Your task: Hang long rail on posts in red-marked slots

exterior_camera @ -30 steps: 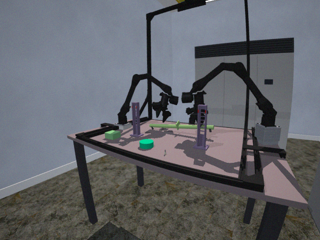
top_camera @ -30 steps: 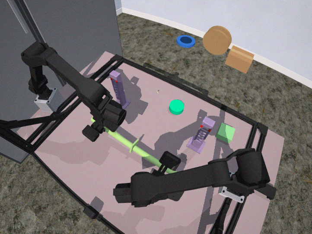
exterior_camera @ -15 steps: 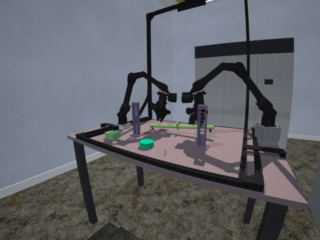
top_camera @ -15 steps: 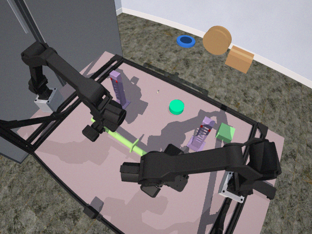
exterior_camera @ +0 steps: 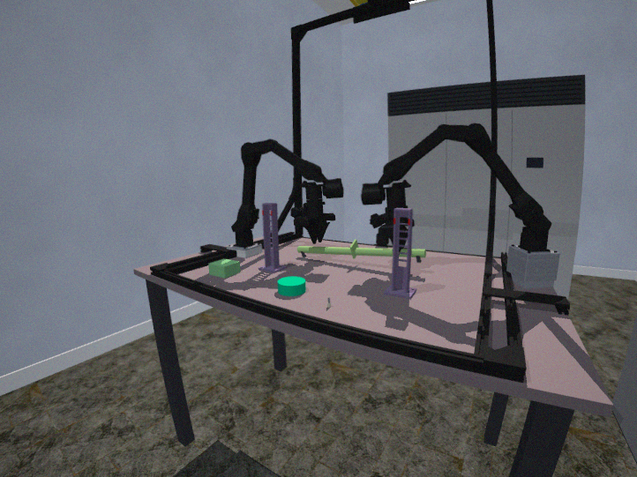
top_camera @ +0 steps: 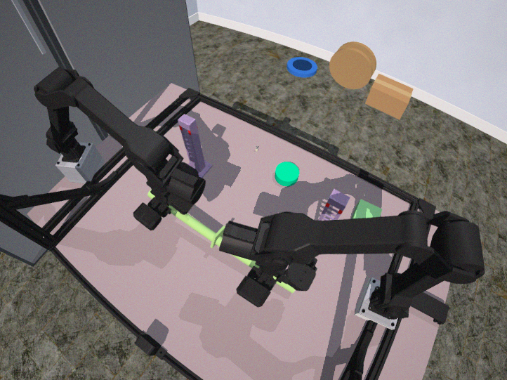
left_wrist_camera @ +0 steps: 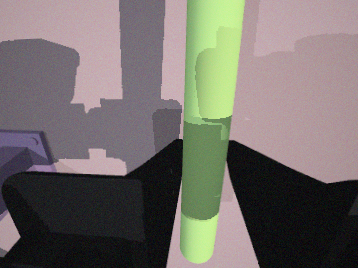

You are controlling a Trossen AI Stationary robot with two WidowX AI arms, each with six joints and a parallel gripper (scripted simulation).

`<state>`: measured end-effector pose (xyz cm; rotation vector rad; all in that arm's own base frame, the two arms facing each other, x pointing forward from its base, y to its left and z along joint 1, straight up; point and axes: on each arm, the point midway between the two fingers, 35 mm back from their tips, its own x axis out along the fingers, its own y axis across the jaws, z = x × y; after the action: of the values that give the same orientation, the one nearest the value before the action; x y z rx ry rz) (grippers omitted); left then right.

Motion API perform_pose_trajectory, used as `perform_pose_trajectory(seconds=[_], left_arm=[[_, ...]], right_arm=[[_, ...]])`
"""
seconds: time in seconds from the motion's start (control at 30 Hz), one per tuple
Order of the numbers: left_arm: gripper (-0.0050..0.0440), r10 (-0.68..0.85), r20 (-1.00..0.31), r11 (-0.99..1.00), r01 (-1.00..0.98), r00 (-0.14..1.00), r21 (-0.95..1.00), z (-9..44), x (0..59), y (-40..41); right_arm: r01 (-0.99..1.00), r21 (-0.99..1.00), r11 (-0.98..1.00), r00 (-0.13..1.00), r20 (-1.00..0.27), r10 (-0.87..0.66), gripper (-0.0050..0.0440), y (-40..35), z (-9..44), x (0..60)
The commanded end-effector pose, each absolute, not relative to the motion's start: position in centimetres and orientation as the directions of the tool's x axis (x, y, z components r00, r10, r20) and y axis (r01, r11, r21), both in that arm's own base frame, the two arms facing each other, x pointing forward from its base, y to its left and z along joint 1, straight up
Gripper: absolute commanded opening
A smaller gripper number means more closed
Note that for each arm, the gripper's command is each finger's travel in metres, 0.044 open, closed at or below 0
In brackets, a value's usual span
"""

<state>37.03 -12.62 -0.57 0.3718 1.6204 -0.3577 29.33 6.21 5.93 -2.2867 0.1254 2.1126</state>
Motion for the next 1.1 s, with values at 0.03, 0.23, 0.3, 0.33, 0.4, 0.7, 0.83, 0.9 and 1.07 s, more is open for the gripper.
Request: perform_pose_trajectory(seconds=[0.03,0.23,0.3,0.33,0.4,0.7,0.83,0.9,1.07], left_arm=[[0.0,0.031,-0.997,0.897,0.442,-0.074,-0.005,-0.5,37.0,-12.6],[0.0,0.031,-0.997,0.897,0.442,-0.074,-0.005,-0.5,37.0,-12.6],[0.0,0.031,-0.997,0.897,0.442,-0.074,-0.005,-0.5,37.0,-12.6],[0.0,0.031,-0.997,0.897,0.442,-0.074,-0.005,-0.5,37.0,-12.6],[0.0,0.031,-0.997,0.897,0.442,-0.074,-0.005,-0.5,37.0,-12.6],[0.0,0.031,-0.997,0.897,0.442,-0.074,-0.005,-0.5,37.0,-12.6],[0.0,0.031,-0.997,0.897,0.442,-0.074,-0.005,-0.5,37.0,-12.6],[0.0,0.031,-0.997,0.897,0.442,-0.074,-0.005,-0.5,37.0,-12.6],[0.0,0.031,-0.997,0.897,0.442,-0.074,-0.005,-0.5,37.0,-12.6]], right_arm=[[-0.06,-0.003,-0.998,0.089,-0.996,-0.003,0.016,6.0,5.8,29.1],[-0.06,-0.003,-0.998,0.089,-0.996,-0.003,0.016,6.0,5.1,29.1],[-0.06,-0.003,-0.998,0.089,-0.996,-0.003,0.016,6.0,4.7,29.2],[-0.06,-0.003,-0.998,0.089,-0.996,-0.003,0.016,6.0,4.6,29.2],[-0.06,-0.003,-0.998,0.089,-0.996,-0.003,0.016,5.9,4.3,29.2],[-0.06,-0.003,-0.998,0.089,-0.996,-0.003,0.016,5.9,3.1,29.1],[-0.06,-0.003,-0.998,0.089,-0.996,-0.003,0.016,5.9,2.7,29.1],[-0.06,-0.003,-0.998,0.089,-0.996,-0.003,0.0136,5.9,2.7,29.2],[-0.06,-0.003,-0.998,0.089,-0.996,-0.003,0.0064,5.9,2.7,29.3]])
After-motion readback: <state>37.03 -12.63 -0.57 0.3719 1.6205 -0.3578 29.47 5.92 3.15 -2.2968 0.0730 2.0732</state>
